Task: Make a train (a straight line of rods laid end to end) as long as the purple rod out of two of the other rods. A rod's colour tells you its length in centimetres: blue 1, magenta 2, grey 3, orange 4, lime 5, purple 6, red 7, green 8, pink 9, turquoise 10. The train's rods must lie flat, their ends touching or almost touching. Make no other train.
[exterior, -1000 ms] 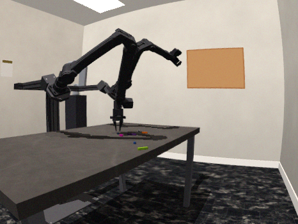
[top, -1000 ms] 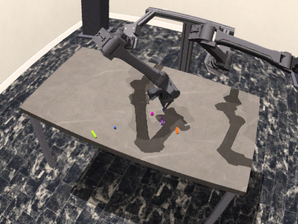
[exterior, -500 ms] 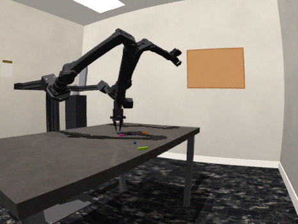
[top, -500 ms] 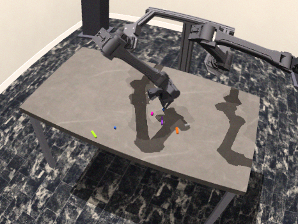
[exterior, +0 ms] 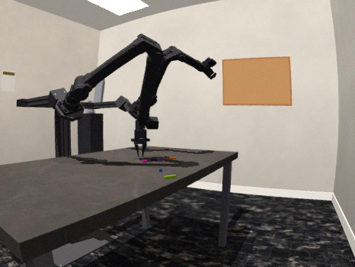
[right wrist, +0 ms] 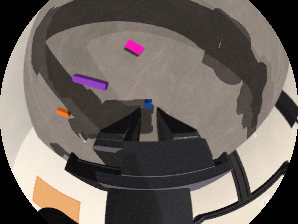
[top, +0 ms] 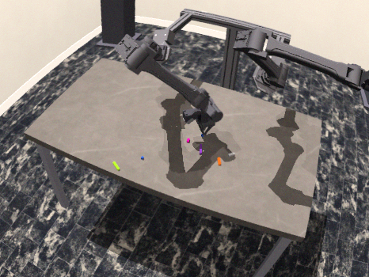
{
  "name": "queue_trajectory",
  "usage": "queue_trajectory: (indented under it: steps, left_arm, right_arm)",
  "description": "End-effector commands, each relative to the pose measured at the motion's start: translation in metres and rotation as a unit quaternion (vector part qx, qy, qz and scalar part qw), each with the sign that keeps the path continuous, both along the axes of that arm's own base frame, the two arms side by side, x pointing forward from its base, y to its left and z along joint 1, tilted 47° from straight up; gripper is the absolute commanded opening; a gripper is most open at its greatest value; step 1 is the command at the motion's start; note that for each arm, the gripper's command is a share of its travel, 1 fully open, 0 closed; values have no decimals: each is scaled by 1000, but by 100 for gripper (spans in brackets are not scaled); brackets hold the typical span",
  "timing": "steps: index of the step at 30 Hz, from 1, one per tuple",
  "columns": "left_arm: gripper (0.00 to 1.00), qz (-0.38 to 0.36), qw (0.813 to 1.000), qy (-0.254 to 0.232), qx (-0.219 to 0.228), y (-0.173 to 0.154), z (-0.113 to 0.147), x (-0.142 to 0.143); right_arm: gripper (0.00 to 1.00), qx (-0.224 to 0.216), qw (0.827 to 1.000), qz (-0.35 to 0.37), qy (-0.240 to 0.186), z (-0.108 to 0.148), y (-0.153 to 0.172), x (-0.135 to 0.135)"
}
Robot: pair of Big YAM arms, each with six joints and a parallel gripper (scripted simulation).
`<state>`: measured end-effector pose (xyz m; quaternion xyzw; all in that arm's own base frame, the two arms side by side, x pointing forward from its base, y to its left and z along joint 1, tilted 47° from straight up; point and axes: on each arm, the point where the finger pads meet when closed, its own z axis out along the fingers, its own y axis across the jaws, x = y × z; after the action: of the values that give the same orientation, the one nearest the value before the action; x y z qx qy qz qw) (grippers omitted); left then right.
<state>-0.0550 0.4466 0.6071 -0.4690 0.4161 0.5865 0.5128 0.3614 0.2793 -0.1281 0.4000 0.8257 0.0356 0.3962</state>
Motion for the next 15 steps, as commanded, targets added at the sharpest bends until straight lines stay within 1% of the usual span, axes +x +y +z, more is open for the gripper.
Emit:
queue_trajectory:
  steps: [1,4,15]
  left_arm:
    - [100,2,1000,-2,12,-8,7,-3]
    - [100,2,1000,-2,12,-8,7,-3]
    - [100,2,1000,-2,12,-8,7,-3]
  right_arm:
    - [23,4,1000,-4,-3,-5,1,2]
    - [23,0,1000,-4,-1,-6,-3,8]
    - [23,0,1000,-4,0,-13,-6,14]
